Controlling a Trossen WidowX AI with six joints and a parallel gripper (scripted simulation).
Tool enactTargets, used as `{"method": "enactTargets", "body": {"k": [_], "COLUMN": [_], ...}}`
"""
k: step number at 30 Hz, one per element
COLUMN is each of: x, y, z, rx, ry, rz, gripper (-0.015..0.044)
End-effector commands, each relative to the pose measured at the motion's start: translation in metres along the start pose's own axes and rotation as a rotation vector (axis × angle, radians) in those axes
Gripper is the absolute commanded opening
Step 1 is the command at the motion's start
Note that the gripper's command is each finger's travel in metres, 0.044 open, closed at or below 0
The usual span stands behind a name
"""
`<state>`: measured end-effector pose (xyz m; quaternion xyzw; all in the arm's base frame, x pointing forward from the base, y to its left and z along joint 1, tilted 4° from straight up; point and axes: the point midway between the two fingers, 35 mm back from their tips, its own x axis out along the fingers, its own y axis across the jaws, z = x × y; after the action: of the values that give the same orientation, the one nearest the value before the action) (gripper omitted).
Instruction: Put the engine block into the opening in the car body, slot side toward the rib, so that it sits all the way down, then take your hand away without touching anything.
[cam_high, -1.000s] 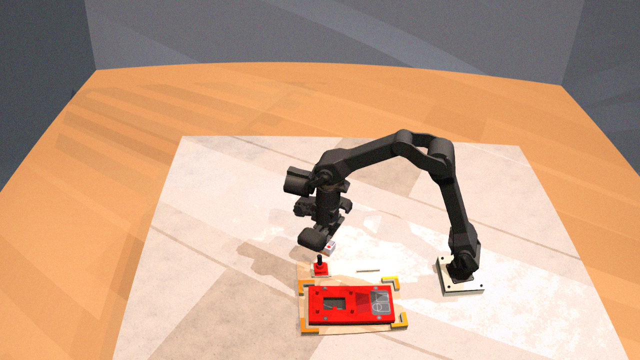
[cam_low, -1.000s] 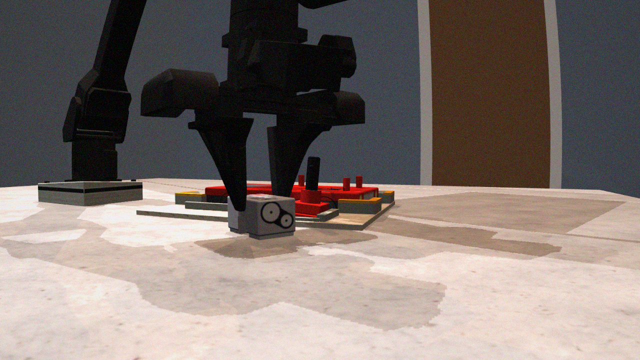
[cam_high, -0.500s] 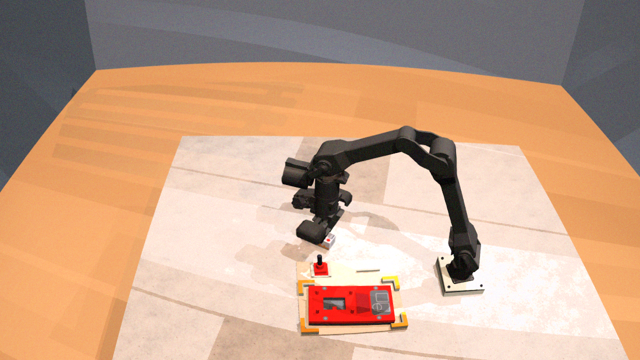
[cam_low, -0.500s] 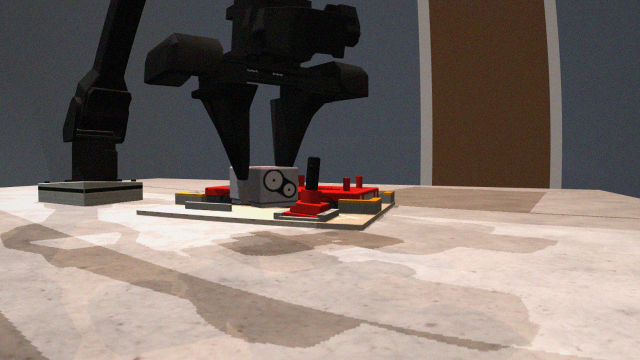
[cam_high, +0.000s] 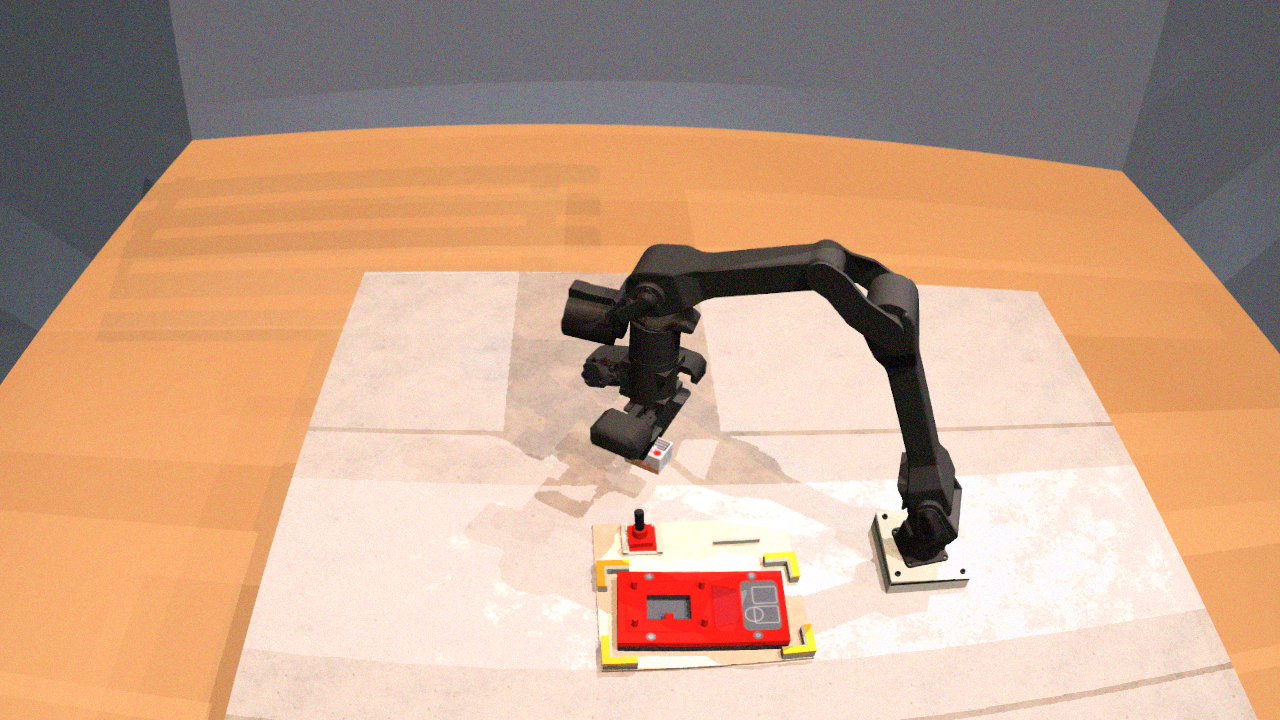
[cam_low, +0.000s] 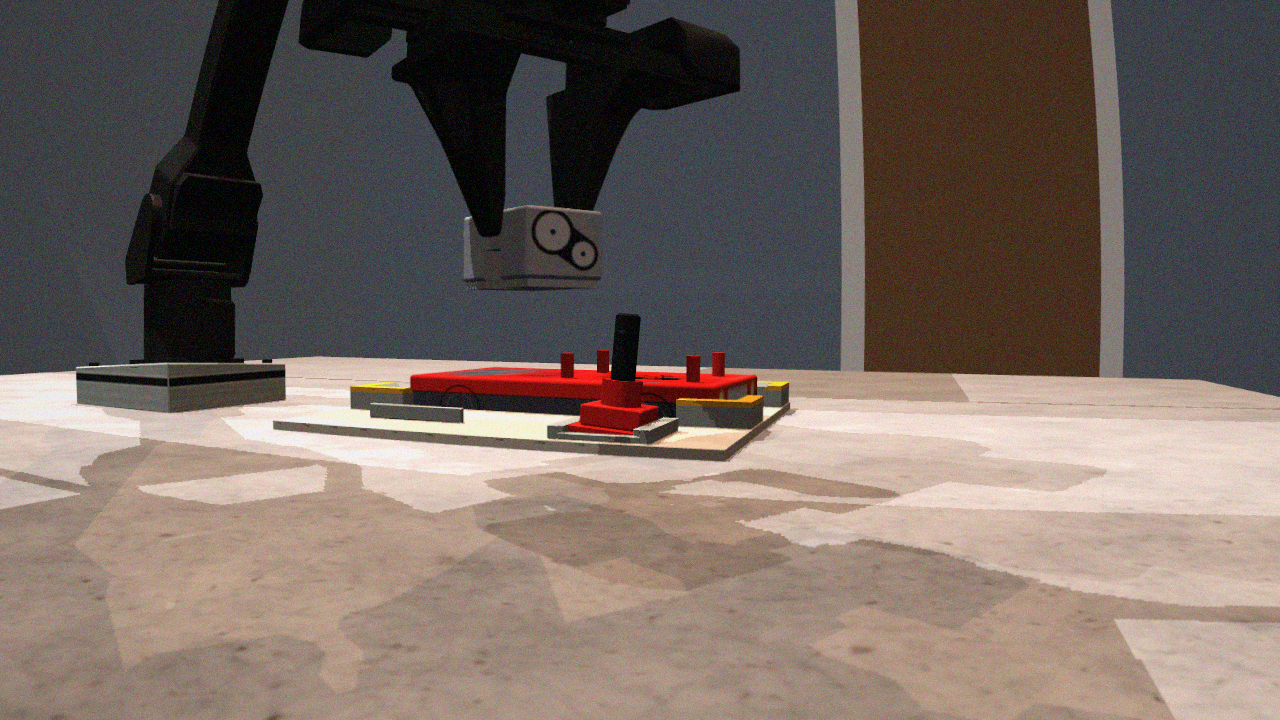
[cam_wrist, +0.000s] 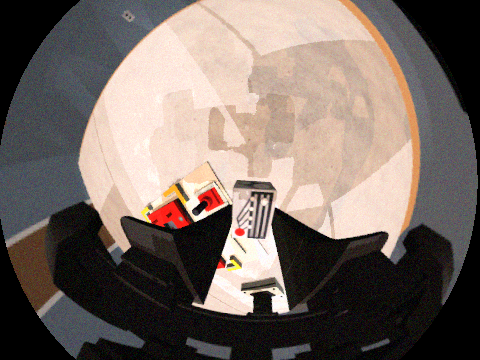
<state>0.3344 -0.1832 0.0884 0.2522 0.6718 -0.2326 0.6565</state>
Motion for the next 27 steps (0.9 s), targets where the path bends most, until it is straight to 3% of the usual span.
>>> {"method": "enactTargets", "body": {"k": [1, 16, 27], "x": [-0.014, -0.051, -0.043], "y": [0.0, -0.001, 0.018], "z": [0.0, -0.006, -0.012], "rx": [-0.001, -0.007, -0.367], "ry": [-0.002, 0.0, -0.001], "rz": [0.002, 0.002, 0.003], "gripper": [0.0, 0.0, 0.0]}}
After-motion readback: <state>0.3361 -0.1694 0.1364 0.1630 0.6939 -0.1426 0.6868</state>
